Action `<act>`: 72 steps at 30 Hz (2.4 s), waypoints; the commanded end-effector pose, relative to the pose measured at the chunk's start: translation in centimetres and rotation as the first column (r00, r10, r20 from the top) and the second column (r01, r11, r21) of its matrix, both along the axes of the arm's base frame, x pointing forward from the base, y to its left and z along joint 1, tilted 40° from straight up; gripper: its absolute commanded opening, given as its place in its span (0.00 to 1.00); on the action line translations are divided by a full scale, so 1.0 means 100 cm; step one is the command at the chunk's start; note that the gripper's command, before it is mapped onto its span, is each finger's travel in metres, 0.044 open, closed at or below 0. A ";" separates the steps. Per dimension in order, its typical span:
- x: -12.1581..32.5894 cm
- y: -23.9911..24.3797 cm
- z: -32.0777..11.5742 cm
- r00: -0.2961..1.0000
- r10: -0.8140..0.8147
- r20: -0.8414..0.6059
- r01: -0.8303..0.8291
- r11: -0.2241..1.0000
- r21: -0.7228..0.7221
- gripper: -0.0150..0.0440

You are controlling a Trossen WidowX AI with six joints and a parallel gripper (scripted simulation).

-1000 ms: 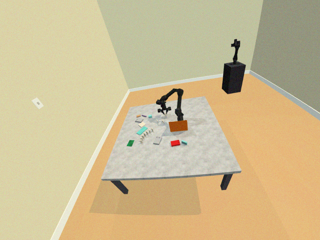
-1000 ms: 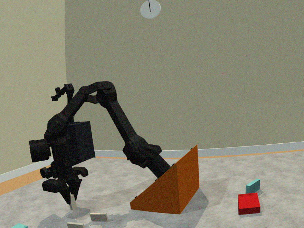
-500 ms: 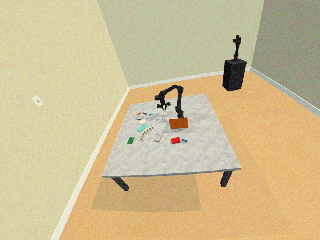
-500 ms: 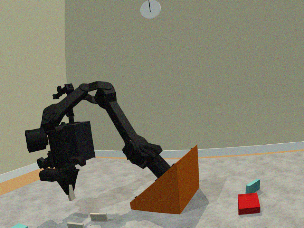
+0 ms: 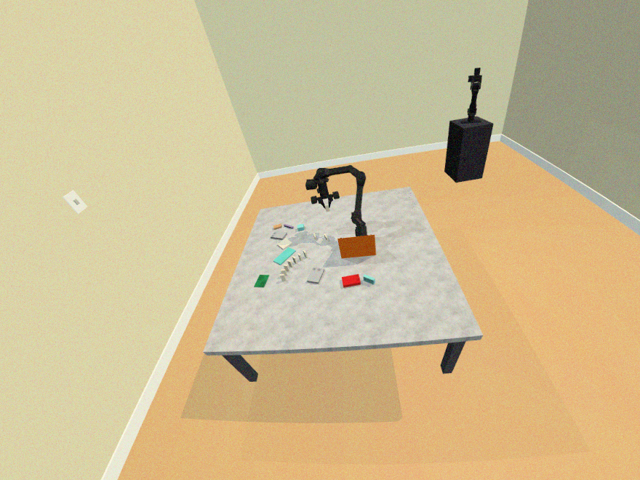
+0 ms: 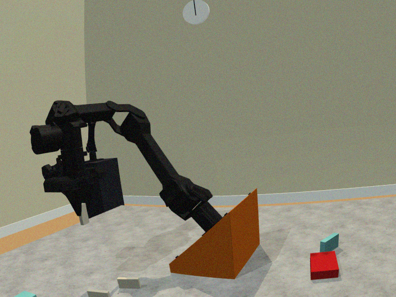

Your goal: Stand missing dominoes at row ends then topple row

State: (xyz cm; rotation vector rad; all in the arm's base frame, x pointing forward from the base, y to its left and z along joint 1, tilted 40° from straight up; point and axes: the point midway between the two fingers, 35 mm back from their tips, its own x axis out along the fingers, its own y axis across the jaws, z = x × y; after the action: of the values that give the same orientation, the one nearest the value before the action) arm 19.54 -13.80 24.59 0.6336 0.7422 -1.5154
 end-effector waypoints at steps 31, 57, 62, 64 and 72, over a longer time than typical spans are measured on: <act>0.150 0.188 -0.172 -0.428 0.761 -0.488 -0.624 0.141 0.768 0.44; 0.141 0.105 -0.269 -0.427 0.758 -0.493 -0.625 0.146 0.766 0.44; 0.141 0.105 -0.270 -0.427 0.758 -0.493 -0.625 0.146 0.766 0.44; 0.141 0.105 -0.270 -0.427 0.758 -0.493 -0.625 0.146 0.766 0.44; 0.141 0.105 -0.270 -0.427 0.758 -0.493 -0.625 0.146 0.766 0.57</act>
State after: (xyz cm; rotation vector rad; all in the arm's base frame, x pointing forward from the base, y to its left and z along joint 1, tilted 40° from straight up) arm 33.68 -3.22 -2.36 -0.8851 1.7050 -0.1750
